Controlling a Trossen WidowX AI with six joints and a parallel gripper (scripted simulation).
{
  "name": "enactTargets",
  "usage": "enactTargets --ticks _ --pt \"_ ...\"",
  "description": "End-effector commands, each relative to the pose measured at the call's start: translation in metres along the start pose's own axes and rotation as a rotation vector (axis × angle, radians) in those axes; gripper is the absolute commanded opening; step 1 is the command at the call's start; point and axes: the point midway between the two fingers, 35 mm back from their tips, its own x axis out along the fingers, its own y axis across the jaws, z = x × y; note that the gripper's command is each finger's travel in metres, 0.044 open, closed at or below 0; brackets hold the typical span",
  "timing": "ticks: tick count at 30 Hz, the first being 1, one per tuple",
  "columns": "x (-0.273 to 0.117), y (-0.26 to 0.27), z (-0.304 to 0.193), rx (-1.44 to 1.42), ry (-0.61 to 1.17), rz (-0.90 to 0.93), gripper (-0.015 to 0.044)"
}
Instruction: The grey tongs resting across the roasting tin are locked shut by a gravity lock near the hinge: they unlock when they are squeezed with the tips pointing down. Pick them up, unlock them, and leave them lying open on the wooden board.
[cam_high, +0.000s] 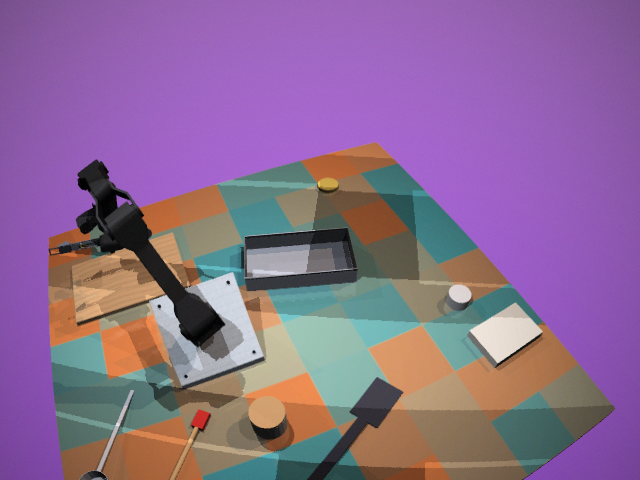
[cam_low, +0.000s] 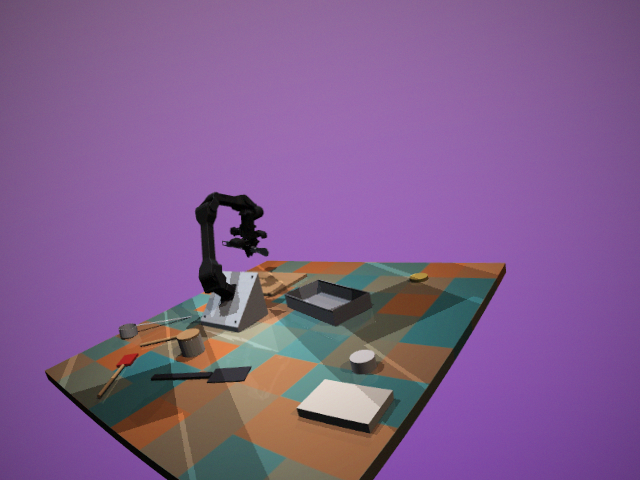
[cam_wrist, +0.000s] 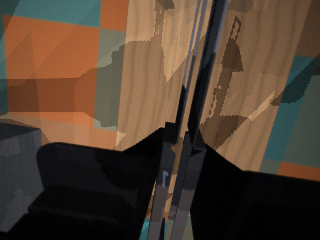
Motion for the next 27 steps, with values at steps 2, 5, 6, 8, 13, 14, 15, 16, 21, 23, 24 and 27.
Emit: enactTargets --ticks 2,5,6,8,13,14,15,16,21,23,24,27 --pt "0.005 -0.001 -0.006 0.002 -0.217 0.029 -0.0150" --pt "0.006 -0.002 -0.009 0.000 -0.337 0.035 -0.0150" --pt "0.006 -0.002 -0.010 0.000 -0.376 0.036 -0.0150" --pt "0.005 -0.002 -0.012 -0.002 -0.456 0.035 -0.0150" --pt "0.002 -0.001 -0.018 -0.007 -0.659 0.020 -0.0150" --pt "0.001 -0.001 -0.019 -0.009 -0.700 0.015 -0.0150" --pt "0.000 -0.001 -0.020 -0.010 -0.741 0.009 -0.0150" --pt "-0.002 0.000 -0.022 -0.012 -0.782 0.003 -0.0150" --pt "-0.010 0.002 -0.030 -0.019 -0.979 -0.040 -0.0150" --pt "-0.012 0.003 -0.031 -0.020 -1.005 -0.047 -0.0150" --pt "-0.012 0.003 -0.031 -0.020 -1.005 -0.047 -0.0150" --pt "-0.012 0.003 -0.031 -0.020 -1.005 -0.047 -0.0150"
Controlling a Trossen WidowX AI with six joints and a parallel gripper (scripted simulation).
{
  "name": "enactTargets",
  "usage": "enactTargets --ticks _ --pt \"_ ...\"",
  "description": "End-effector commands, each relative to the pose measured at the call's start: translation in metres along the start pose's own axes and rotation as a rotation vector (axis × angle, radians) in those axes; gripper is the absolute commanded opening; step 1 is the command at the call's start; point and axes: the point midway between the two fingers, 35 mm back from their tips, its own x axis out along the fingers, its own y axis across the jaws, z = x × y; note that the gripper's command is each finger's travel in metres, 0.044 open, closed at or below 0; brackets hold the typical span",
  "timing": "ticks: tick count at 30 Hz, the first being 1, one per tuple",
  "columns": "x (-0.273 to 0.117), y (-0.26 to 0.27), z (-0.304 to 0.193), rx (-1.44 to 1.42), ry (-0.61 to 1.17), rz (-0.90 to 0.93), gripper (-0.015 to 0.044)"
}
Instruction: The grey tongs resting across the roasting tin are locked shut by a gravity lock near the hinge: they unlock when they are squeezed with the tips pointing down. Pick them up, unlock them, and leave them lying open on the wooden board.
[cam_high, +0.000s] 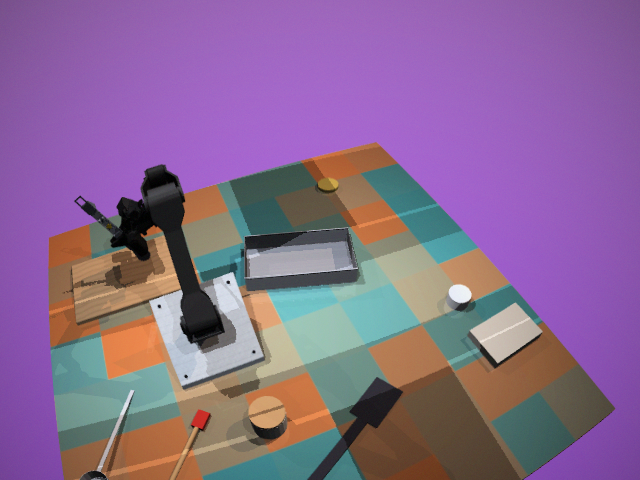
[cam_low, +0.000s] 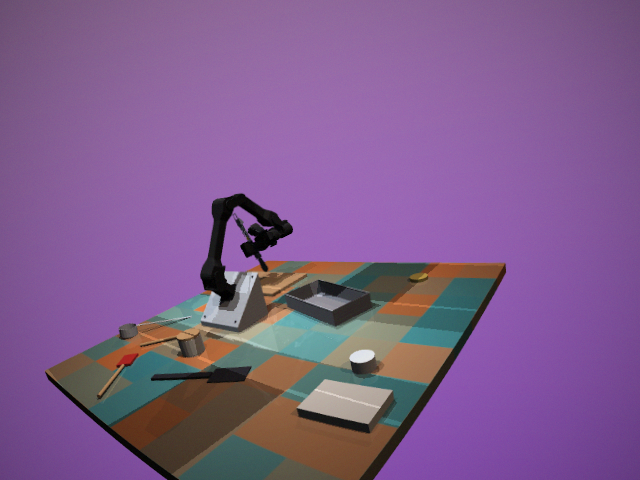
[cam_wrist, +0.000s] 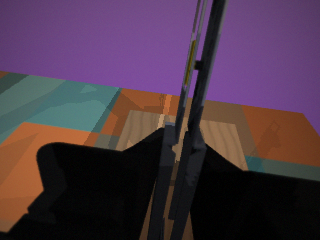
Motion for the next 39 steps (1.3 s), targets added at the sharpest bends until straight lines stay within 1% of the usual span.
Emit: enactTargets --ticks 1,35,39 --pt "-0.0011 0.0017 0.0017 -0.007 -0.048 -0.005 -0.0150" --pt "-0.0011 0.0017 0.0017 -0.007 -0.048 -0.005 -0.0150" --pt "0.0034 0.0007 0.0008 0.001 0.018 0.010 -0.0150"
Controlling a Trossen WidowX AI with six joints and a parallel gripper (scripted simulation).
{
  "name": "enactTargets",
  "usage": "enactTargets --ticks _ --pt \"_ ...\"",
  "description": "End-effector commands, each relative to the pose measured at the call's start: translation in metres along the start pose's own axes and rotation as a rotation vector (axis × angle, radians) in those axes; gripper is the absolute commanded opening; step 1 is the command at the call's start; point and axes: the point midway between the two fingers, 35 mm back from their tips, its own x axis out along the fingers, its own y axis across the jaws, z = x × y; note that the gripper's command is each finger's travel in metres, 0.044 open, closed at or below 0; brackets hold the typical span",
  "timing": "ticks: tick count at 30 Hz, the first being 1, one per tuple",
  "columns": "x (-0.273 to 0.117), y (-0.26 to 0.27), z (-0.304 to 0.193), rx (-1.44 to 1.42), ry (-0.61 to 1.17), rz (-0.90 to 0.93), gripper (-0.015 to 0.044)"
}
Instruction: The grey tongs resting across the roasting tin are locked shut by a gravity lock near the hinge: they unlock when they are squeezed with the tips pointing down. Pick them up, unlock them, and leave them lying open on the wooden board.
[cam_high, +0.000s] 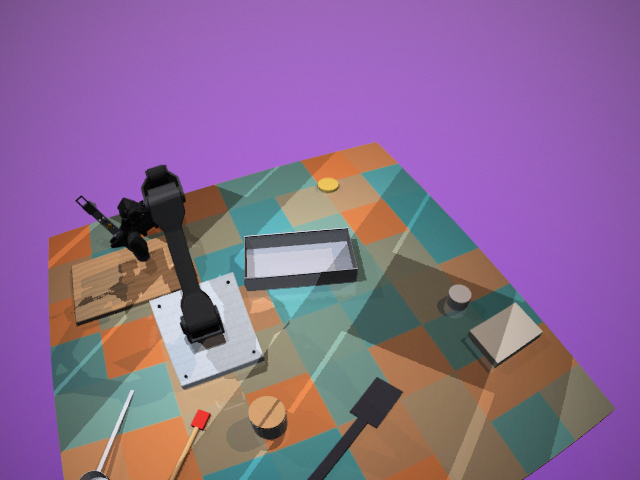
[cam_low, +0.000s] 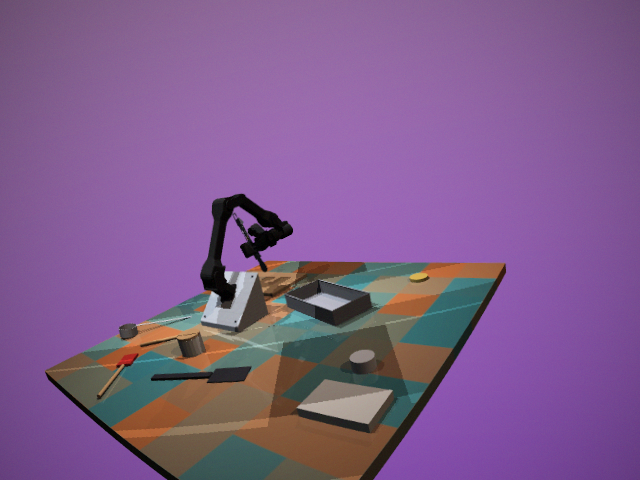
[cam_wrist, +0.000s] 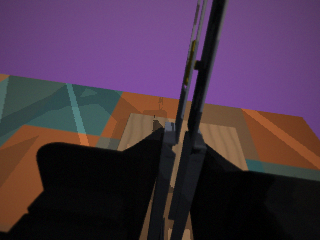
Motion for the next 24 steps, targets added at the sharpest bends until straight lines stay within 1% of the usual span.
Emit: enactTargets --ticks 1,13,24 --pt "0.005 -0.002 0.001 0.007 0.076 0.016 -0.0150" --pt "0.026 -0.005 -0.001 0.039 0.566 0.067 -0.0150" --pt "0.030 -0.002 0.010 0.022 0.990 0.037 -0.0150"
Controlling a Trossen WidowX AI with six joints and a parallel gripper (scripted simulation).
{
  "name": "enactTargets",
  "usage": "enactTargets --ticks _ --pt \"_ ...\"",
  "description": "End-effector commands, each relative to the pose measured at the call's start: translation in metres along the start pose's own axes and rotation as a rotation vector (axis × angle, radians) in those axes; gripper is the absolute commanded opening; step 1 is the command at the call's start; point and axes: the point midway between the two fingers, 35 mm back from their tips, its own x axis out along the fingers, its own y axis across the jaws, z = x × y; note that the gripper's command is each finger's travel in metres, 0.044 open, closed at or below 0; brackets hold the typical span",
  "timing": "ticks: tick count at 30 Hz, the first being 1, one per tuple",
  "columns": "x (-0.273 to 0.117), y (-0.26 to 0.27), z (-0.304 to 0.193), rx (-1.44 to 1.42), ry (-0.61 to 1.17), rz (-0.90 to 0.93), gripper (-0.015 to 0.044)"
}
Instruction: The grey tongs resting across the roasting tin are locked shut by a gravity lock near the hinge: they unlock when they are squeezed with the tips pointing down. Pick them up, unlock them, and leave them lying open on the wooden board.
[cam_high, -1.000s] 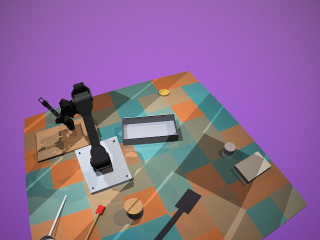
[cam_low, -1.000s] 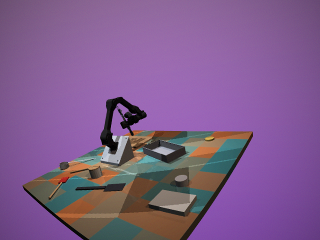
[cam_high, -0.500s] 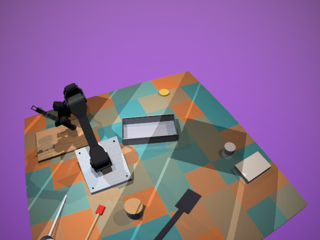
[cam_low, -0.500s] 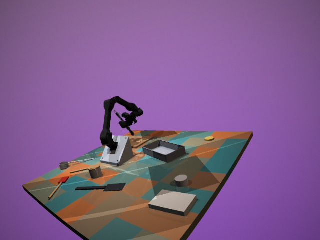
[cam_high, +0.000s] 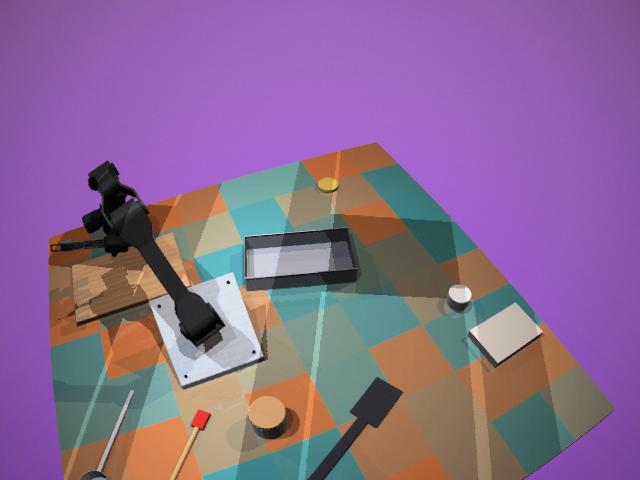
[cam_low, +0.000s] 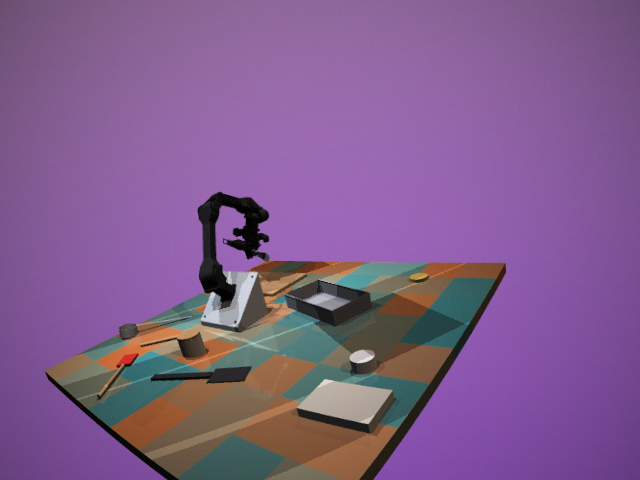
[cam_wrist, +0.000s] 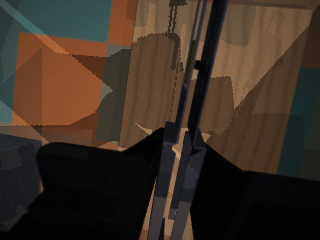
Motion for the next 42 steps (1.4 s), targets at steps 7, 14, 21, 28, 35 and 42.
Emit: enactTargets --ticks 7,14,21,28,35,42 --pt "-0.019 0.003 0.015 -0.009 0.329 -0.085 -0.0150" --pt "-0.019 0.003 0.015 -0.009 0.329 -0.085 -0.0150" --pt "-0.016 0.002 0.014 -0.009 0.329 -0.085 -0.0150" --pt "-0.005 0.000 0.012 -0.009 0.328 -0.085 -0.0150" --pt "0.006 -0.002 0.009 -0.009 0.328 -0.085 -0.0150" --pt "0.017 -0.004 0.006 -0.009 0.328 -0.085 -0.0150"
